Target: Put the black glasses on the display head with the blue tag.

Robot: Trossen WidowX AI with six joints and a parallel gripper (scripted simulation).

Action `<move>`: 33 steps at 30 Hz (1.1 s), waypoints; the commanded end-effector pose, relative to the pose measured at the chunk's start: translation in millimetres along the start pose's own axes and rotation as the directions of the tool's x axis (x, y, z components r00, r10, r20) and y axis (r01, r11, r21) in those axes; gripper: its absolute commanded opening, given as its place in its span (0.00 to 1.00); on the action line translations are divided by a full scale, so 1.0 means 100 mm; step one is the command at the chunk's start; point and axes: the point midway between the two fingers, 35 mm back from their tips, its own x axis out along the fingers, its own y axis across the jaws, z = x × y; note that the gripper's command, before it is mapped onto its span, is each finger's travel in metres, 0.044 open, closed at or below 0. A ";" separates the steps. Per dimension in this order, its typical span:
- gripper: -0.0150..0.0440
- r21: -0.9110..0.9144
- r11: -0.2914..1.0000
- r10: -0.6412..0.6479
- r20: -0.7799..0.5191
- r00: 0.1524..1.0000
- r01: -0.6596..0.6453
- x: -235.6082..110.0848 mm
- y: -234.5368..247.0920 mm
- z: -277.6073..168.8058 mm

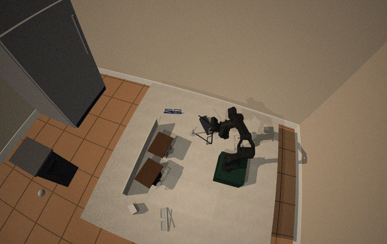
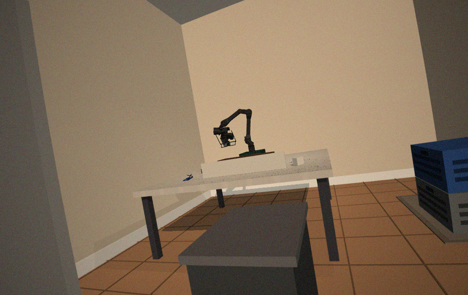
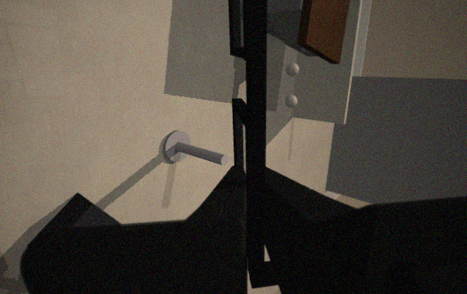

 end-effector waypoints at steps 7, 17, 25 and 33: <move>0.25 0.007 1.000 0.002 -0.001 1.000 -0.002 0.00 0.00 0.00; 0.25 0.007 1.000 0.002 -0.001 1.000 -0.002 0.00 0.00 0.00; 0.25 0.036 0.998 0.042 0.036 0.998 -0.043 0.10 -0.02 0.06; 0.25 0.092 0.984 0.139 0.108 0.984 -0.149 0.32 -0.06 0.21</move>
